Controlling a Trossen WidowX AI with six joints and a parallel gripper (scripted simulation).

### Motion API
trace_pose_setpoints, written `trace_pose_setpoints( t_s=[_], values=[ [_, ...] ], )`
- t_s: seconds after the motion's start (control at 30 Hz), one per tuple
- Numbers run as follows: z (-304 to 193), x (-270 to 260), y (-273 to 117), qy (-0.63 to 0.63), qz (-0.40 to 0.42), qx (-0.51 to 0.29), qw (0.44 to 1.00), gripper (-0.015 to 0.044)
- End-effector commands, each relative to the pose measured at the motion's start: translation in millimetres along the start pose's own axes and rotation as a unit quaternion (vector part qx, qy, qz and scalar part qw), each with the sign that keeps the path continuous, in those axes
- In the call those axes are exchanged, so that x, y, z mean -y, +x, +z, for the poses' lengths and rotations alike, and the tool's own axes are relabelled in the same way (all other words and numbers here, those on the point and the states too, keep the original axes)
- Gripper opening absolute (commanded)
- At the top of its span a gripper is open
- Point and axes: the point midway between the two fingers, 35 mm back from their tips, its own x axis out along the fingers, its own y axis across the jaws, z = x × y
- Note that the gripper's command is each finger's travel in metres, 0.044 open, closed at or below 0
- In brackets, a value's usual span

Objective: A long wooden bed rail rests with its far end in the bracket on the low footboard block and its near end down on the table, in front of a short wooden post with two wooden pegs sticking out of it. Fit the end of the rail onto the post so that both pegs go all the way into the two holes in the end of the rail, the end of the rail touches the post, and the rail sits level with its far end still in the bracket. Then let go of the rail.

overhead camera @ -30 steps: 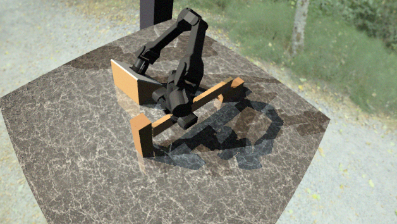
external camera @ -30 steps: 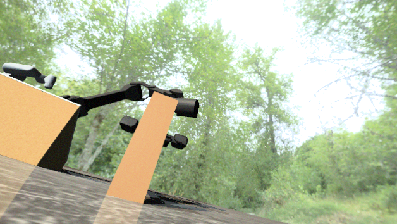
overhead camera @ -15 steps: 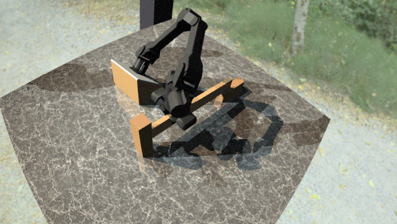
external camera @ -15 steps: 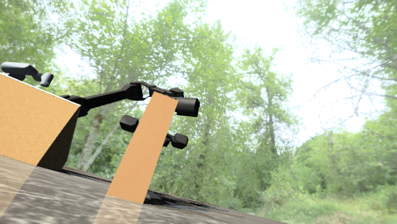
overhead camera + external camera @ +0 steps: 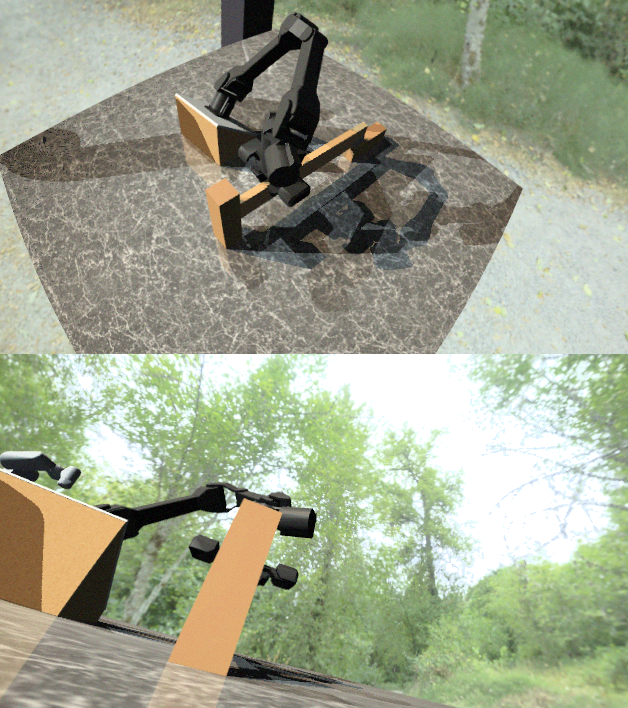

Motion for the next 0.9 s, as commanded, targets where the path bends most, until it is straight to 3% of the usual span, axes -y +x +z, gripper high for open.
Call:
trace_pose_setpoints(
  t_s=[0.0,0.87],
  values=[
    [-3.8,1.3,-3.4,0.0,-0.006,-0.002,1.0,0.0],
    [-10.2,1.3,-3.4,0.0,-0.006,-0.003,1.0,0.0]
  ],
)
